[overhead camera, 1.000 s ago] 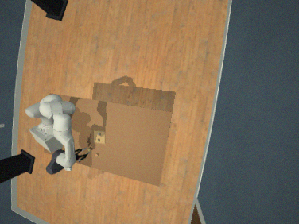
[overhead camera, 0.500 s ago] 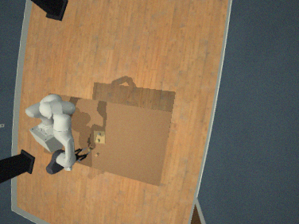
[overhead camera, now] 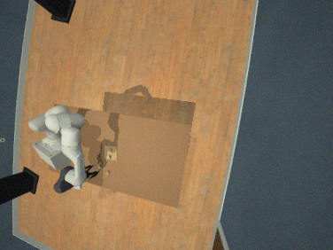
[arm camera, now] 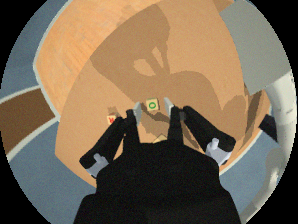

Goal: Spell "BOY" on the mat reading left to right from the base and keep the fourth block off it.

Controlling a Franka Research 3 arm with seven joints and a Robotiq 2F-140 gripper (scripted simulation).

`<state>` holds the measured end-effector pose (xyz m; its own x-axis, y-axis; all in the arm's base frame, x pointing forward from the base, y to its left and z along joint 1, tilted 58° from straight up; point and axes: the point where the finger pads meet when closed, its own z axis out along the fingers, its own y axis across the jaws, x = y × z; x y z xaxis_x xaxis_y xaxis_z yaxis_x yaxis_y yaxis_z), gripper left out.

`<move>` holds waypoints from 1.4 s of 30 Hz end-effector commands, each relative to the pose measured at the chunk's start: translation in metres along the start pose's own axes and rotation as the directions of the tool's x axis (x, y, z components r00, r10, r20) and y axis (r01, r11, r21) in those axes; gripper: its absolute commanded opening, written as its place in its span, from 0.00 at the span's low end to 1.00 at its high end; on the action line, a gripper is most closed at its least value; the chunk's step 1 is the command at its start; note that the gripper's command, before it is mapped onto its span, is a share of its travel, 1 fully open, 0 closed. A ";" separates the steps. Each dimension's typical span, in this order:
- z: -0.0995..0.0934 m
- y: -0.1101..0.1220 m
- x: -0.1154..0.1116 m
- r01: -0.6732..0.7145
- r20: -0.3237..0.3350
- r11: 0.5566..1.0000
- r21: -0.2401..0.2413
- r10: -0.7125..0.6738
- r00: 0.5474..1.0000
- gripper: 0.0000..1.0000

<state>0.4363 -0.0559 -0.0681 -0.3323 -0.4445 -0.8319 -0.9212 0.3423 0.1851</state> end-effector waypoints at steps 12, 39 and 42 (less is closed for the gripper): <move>0.017 0.000 0.002 0.002 -0.003 1.000 0.004 -0.002 1.000 0.37; 0.017 0.000 0.002 0.002 -0.003 1.000 0.004 -0.002 1.000 0.37; 0.017 0.000 0.002 0.002 -0.003 1.000 0.004 -0.002 1.000 0.37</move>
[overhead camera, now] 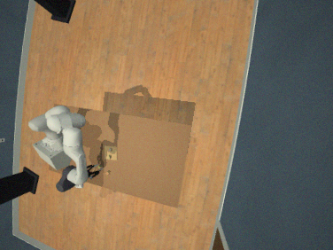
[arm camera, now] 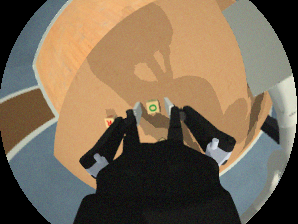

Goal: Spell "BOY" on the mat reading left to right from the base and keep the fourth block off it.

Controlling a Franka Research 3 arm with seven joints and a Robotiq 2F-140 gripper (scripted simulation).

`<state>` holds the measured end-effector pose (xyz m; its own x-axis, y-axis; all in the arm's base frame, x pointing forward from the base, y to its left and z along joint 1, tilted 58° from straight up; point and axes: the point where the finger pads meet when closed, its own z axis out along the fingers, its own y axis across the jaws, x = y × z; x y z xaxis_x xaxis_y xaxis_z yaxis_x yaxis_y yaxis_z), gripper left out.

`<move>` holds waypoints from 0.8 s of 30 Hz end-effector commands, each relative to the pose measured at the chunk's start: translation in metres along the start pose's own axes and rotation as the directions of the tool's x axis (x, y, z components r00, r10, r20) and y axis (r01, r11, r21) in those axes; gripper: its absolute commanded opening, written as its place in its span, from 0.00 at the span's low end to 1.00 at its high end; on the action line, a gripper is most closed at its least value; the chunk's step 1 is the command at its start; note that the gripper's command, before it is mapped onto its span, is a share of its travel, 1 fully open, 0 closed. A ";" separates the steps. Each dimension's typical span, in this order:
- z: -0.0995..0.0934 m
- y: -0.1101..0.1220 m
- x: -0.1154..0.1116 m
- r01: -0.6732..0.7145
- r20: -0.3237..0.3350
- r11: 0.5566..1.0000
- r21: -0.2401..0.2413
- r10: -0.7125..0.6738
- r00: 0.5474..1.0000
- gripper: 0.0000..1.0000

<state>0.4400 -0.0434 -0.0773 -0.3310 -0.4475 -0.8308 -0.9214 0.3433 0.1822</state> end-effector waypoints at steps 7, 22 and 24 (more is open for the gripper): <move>0.001 0.001 0.001 0.000 0.000 1.000 0.001 0.000 1.000 0.37; 0.001 0.001 0.001 0.000 0.000 1.000 0.001 0.000 1.000 0.25; 0.001 0.001 0.001 0.000 0.000 1.000 0.001 0.000 1.000 0.25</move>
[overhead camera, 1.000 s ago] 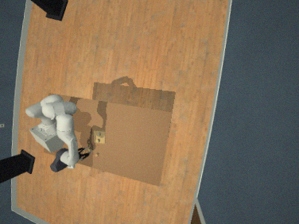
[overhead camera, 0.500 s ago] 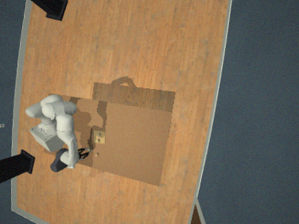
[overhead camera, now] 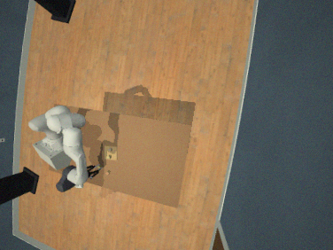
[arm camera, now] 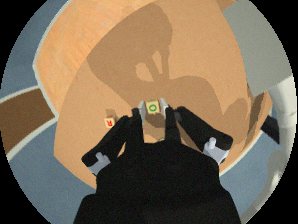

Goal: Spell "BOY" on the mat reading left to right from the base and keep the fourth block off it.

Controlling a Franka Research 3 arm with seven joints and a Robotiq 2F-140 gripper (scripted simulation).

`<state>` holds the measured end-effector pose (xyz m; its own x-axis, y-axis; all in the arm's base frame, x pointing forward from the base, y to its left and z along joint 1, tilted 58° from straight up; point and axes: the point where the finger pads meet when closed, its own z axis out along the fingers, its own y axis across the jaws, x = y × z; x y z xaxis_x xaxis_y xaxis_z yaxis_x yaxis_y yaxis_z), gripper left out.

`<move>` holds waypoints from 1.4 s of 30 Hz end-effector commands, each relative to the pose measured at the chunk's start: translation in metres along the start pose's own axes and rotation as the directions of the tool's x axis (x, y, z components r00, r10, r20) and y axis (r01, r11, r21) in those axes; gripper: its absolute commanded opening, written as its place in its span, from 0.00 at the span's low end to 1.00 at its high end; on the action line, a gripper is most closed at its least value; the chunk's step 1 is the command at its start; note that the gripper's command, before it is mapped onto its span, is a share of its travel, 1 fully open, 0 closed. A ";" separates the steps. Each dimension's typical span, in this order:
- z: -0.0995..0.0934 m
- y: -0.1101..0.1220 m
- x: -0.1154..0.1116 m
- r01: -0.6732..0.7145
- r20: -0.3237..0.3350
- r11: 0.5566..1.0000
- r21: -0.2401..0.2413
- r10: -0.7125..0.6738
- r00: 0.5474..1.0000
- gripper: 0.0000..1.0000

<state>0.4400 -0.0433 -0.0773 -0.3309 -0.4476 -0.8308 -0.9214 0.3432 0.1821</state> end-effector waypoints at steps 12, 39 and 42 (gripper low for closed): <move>0.001 0.001 0.001 0.000 0.000 1.000 0.001 0.000 1.000 0.13; -0.005 0.001 0.001 0.000 0.000 1.000 0.001 0.000 1.000 0.13; -0.019 0.001 0.001 0.000 0.000 1.000 0.001 0.000 1.000 0.13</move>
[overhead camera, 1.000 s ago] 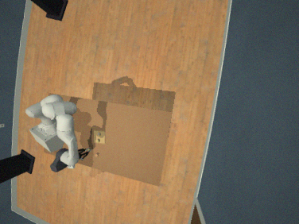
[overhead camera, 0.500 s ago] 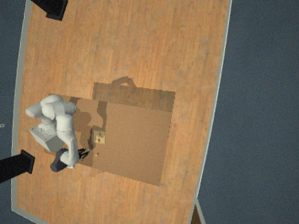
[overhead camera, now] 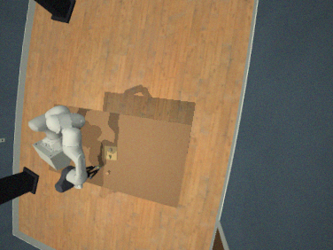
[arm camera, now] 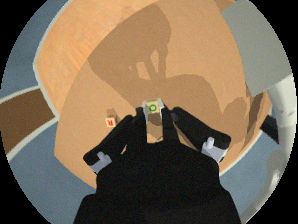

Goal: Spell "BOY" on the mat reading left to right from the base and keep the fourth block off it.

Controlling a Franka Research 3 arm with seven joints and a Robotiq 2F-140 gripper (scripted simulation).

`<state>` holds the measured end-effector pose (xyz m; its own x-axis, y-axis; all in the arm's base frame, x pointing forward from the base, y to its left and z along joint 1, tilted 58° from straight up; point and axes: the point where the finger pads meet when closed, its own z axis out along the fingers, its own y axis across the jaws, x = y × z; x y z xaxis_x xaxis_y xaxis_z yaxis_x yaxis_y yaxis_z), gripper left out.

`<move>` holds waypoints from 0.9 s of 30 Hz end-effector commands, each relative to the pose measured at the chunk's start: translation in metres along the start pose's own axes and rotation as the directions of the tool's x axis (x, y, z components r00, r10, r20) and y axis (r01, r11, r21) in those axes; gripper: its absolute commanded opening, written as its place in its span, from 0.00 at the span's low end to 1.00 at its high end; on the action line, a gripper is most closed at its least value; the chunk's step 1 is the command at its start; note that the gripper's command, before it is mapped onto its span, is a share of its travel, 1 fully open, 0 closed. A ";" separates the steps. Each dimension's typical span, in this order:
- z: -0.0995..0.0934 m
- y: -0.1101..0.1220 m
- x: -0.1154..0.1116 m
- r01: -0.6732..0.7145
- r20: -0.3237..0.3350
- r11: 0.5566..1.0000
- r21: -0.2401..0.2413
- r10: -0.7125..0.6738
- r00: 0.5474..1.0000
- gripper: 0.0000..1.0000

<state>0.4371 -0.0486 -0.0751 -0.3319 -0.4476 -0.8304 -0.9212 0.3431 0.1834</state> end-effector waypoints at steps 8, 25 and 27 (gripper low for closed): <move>-0.056 0.000 0.000 0.001 0.001 1.000 0.002 -0.001 1.000 0.13; -0.093 0.000 0.000 0.001 0.001 1.000 0.002 -0.001 1.000 0.13; -0.093 0.000 -0.001 0.004 0.001 1.000 0.002 -0.004 1.000 0.13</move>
<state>0.4186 -0.1254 -0.0280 -0.3275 -0.4498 -0.8309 -0.9215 0.3463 0.1758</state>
